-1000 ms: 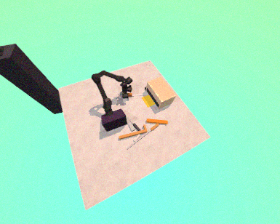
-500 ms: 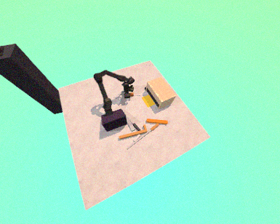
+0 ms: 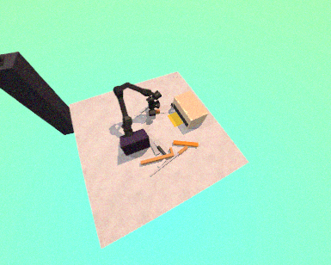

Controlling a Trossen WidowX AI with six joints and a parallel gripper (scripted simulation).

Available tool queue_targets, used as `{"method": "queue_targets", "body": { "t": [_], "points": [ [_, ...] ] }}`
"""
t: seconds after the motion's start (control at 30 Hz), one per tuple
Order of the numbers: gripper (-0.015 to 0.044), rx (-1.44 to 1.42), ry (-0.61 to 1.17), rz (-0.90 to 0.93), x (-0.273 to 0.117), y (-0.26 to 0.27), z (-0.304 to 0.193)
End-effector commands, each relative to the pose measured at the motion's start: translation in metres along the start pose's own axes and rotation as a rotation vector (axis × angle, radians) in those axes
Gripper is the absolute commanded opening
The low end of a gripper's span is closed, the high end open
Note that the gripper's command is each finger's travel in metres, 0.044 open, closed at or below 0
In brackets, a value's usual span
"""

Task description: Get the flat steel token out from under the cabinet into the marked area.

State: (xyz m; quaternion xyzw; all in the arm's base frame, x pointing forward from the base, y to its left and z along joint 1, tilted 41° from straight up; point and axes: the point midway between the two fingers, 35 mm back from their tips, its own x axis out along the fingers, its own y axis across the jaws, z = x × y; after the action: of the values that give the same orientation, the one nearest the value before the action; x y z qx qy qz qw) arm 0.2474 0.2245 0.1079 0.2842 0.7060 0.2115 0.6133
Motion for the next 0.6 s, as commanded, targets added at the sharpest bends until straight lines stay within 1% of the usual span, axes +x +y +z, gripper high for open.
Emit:
{"method": "queue_targets", "body": {
  "t": [0.0, 0.57],
  "points": [
    [0.0, -0.001, -0.003, 0.0, 0.0, 0.0, 0.008],
    [0.0, -0.003, -0.004, 0.0, 0.0, 0.001, 0.03]
  ]
}}
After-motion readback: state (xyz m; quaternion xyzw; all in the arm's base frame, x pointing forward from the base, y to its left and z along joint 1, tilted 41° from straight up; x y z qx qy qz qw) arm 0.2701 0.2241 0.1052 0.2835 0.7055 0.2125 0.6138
